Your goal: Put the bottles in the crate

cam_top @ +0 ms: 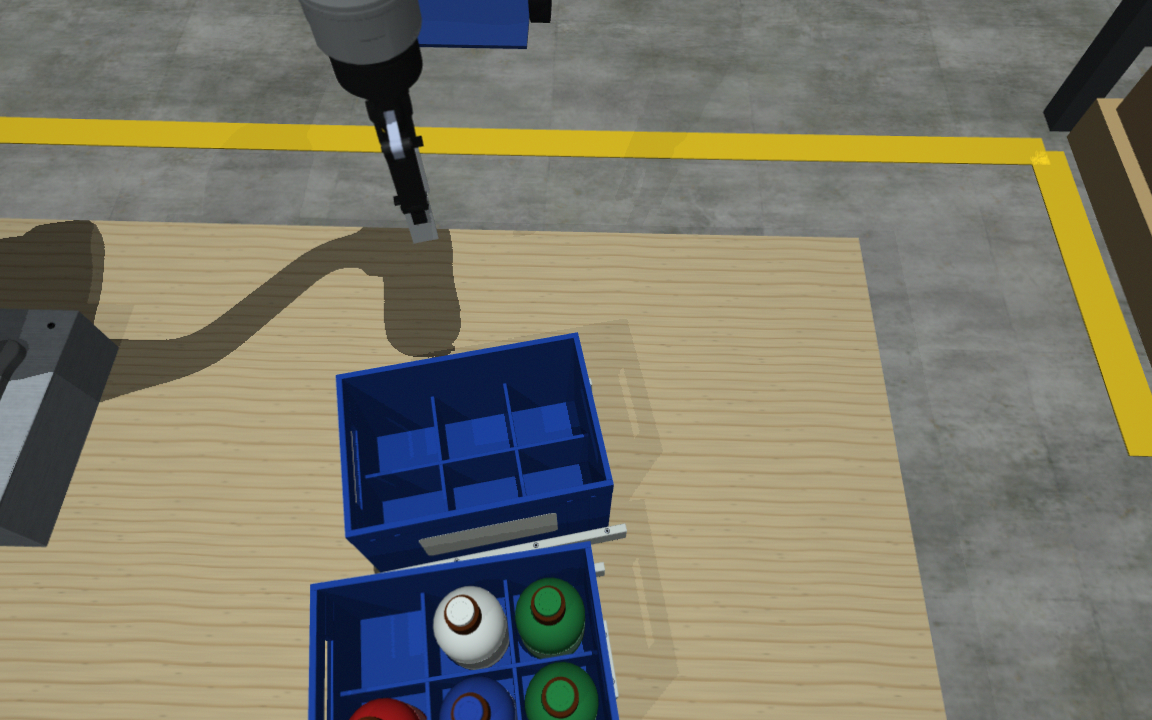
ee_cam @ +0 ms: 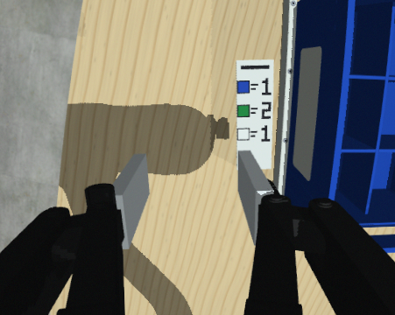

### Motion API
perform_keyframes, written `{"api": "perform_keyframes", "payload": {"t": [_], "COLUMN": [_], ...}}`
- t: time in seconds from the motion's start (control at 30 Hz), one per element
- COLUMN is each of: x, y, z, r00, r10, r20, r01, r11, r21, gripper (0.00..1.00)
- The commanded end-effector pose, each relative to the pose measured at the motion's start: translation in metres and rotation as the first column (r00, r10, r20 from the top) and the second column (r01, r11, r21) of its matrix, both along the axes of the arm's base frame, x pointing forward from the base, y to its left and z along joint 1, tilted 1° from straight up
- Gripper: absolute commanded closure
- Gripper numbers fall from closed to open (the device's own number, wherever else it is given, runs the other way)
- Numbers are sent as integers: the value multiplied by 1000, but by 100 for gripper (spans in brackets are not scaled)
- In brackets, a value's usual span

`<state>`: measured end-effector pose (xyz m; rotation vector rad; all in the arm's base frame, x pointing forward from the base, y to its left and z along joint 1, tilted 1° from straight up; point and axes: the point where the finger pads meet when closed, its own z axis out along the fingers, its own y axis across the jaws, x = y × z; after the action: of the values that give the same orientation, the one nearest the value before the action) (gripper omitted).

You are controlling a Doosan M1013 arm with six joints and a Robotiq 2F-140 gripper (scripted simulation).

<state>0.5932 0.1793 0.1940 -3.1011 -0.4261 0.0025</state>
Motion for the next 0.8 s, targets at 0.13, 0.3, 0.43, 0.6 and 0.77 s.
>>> {"api": "perform_keyframes", "payload": {"t": [0.13, 0.3, 0.43, 0.6, 0.77], "x": [6, 12, 17, 20, 22], "y": [-19, -40, -57, -70, -76], "z": [-11, -23, -32, -39, -43], "r00": [1000, 1000, 1000, 1000, 1000], "r10": [0, 0, 0, 0, 0], "r20": [0, 0, 0, 0, 0], "r01": [0, 0, 0, 0, 0], "r11": [1000, 1000, 1000, 1000, 1000], "r21": [0, 0, 0, 0, 0], "gripper": [62, 62, 62, 62, 62]}}
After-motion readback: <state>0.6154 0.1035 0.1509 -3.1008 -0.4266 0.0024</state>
